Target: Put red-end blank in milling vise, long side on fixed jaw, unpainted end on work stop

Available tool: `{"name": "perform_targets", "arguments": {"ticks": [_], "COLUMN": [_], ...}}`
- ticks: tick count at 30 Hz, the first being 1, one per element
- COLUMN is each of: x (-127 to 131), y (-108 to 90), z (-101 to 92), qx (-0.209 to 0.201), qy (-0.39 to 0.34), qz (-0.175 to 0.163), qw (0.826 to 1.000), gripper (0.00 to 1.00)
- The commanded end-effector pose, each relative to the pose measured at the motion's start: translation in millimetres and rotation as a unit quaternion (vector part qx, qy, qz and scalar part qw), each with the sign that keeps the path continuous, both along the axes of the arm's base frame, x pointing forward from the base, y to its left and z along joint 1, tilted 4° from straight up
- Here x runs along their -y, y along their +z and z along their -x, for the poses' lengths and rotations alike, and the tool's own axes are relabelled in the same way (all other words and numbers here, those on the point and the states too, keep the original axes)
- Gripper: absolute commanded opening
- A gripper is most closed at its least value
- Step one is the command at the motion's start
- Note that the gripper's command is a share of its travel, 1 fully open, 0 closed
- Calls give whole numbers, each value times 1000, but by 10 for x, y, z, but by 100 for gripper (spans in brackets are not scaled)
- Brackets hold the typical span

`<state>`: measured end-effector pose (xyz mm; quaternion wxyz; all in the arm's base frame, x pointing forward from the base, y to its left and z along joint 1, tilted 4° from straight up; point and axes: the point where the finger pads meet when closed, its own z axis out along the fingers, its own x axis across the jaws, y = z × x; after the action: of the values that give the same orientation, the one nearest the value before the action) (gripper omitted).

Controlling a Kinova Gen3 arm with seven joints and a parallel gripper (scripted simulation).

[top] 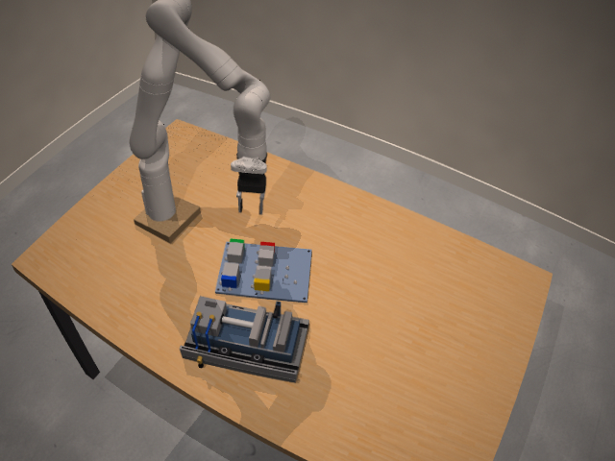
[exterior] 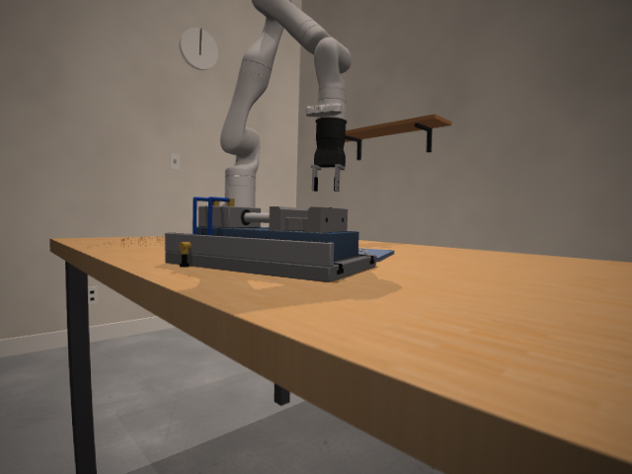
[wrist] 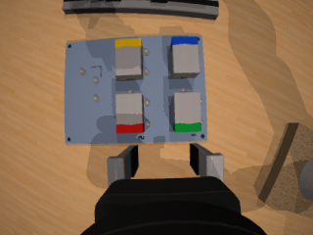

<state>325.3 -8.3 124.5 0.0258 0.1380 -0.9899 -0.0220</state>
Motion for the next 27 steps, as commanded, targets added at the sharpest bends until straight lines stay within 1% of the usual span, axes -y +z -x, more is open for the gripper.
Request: {"name": "perform_targets", "arguments": {"ticks": [1, 12, 15, 27], "x": [47, 234, 236, 438], "y": [84, 391, 387, 722], "z": [-46, -118, -101, -184], "qx": [5, 5, 1, 4], "qy": [-2, -1, 1, -1], "qz": [0, 0, 0, 0], "qw": [1000, 1000, 1000, 1000], "gripper": [100, 100, 100, 100]}}
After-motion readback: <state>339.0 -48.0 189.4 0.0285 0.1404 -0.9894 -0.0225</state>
